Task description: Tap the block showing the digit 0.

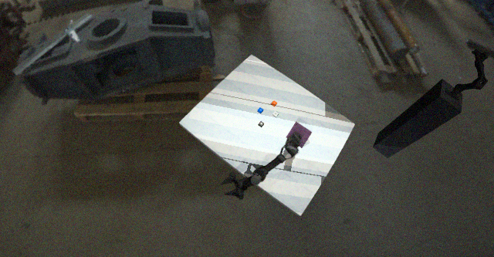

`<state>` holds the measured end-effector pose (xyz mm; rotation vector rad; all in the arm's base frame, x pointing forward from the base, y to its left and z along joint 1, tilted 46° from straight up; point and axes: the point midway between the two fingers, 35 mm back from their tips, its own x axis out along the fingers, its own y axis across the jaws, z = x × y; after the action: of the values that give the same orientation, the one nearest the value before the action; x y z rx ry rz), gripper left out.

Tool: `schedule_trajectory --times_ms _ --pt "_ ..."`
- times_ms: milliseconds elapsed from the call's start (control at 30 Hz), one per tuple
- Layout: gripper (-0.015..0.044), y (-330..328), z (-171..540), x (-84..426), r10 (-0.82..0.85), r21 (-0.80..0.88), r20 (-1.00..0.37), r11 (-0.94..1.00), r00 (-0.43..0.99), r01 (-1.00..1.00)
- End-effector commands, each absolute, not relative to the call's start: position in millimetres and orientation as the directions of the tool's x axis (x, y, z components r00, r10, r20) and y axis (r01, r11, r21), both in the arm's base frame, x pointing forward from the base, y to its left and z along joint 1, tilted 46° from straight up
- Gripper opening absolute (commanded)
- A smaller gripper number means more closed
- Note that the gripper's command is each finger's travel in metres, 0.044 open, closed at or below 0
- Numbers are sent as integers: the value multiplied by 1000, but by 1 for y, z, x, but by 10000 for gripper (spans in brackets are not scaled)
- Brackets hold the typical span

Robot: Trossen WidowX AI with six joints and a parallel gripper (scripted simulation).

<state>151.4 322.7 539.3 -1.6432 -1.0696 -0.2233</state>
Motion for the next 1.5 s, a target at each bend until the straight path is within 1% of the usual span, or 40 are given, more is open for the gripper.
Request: schedule_trajectory --times_ms 0,67,167,267,367,467,600,700,800,900,1000,1100,1167,1233,1300,1367,1467 --pt "400 324 538 154 528 -684 624 10 577 730" --pt "400 334 523 179 553 -706 571 -46 607 706" --pt "400 346 487 237 585 -761 436 -166 684 627" --pt "400 345 455 284 586 -804 315 -254 747 538" --pt "400 331 416 336 560 -848 166 -339 812 408" --pt "400 308 373 384 511 -881 9 -403 859 249" --pt "400 266 312 437 429 -897 -206 -443 880 6" --pt "400 227 267 467 358 -882 -358 -433 862 -187" --pt "400 183 223 487 285 -840 -503 -384 816 -383" --pt "400 133 180 498 219 -766 -637 -292 739 -573" --pt "400 81 139 499 170 -655 -755 -155 633 -740" --pt "400 28 100 489 146 -505 -852 24 503 -863" --pt "400 -7 76 476 150 -383 -901 162 407 -909" --pt "400 -41 54 459 173 -244 -936 309 306 -919" --pt "400 -72 34 437 217 -88 -954 457 207 -885" --pt "400 -100 18 412 280 73 -952 590 119 -804" --pt "400 -135 1 373 404 310 -915 734 21 -604"
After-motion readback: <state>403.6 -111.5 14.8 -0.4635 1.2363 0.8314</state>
